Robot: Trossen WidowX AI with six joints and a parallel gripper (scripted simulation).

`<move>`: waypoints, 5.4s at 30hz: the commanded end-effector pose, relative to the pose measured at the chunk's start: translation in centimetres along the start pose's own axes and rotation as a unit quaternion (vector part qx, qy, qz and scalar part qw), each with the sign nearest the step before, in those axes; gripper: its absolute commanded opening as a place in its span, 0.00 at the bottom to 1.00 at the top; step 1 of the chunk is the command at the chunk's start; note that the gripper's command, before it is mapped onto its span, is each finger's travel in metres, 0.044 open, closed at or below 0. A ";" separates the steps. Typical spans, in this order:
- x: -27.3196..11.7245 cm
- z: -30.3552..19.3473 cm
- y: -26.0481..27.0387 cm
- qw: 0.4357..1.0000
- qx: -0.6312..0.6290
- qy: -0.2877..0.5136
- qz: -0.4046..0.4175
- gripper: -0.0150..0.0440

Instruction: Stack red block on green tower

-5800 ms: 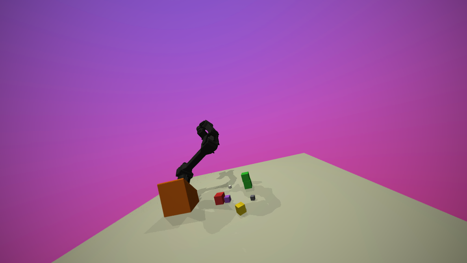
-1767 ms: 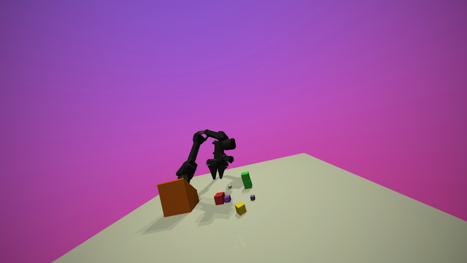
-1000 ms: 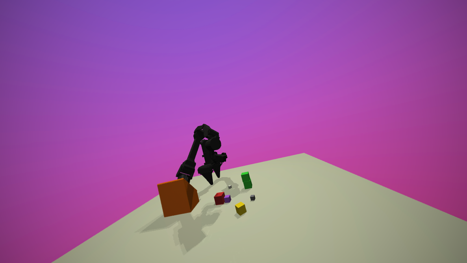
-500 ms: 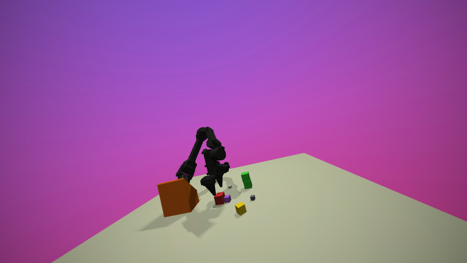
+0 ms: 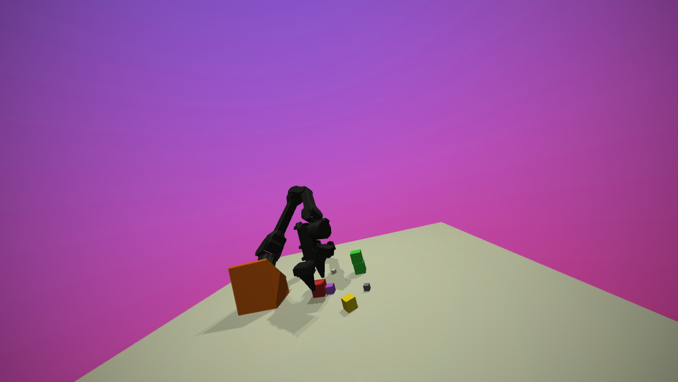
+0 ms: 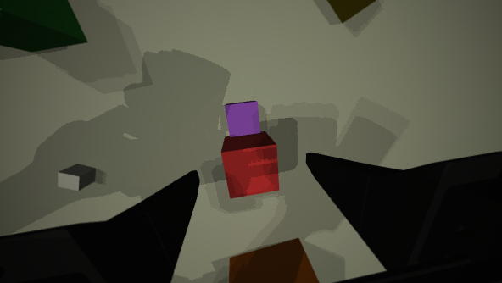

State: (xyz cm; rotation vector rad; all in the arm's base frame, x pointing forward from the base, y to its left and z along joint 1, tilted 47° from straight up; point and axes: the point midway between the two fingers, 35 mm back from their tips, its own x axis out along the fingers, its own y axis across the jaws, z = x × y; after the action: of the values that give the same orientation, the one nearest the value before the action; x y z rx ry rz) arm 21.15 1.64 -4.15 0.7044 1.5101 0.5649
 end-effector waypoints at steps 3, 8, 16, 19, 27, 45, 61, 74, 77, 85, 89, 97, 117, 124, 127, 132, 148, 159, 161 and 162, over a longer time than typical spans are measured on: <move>1.1 -0.1 0.1 1.000 0.003 0.001 0.002 1.00; 1.9 -0.2 0.1 1.000 0.003 0.001 0.003 1.00; 2.9 -0.3 0.2 1.000 0.003 0.002 0.004 1.00; 2.9 -0.3 0.2 1.000 0.003 0.002 0.004 1.00; 2.9 -0.3 0.2 1.000 0.003 0.002 0.004 1.00; 2.9 -0.3 0.2 1.000 0.003 0.002 0.004 0.50; -1.8 -0.2 0.1 1.000 0.003 0.002 0.002 0.25; -7.2 -0.2 0.0 1.000 0.003 0.002 0.001 0.25; -8.6 -0.2 0.0 1.000 0.003 0.002 0.001 0.25; -8.9 -0.1 0.0 1.000 0.003 0.002 0.001 0.25; -9.1 0.7 0.4 1.000 0.004 0.001 -0.001 0.25; -9.6 4.6 3.0 1.000 0.005 -0.002 -0.009 0.25; -9.3 11.8 11.7 1.000 0.001 -0.002 0.000 0.25; -9.0 12.4 13.3 1.000 0.001 0.000 0.004 0.25; -8.5 12.4 13.3 1.000 0.001 0.000 0.004 0.25; -7.4 12.4 13.3 1.000 0.000 0.000 0.004 0.25; -5.5 12.4 13.4 1.000 0.000 0.000 0.005 0.25; -5.5 12.4 13.4 1.000 0.000 0.000 0.005 0.25; -5.5 12.4 13.4 1.000 0.000 0.000 0.005 0.25; -5.5 12.4 13.4 1.000 0.000 0.000 0.005 0.25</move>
State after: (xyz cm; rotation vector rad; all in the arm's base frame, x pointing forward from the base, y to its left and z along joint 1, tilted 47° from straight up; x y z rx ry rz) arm 34.66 5.99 8.48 0.7068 1.5074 0.5733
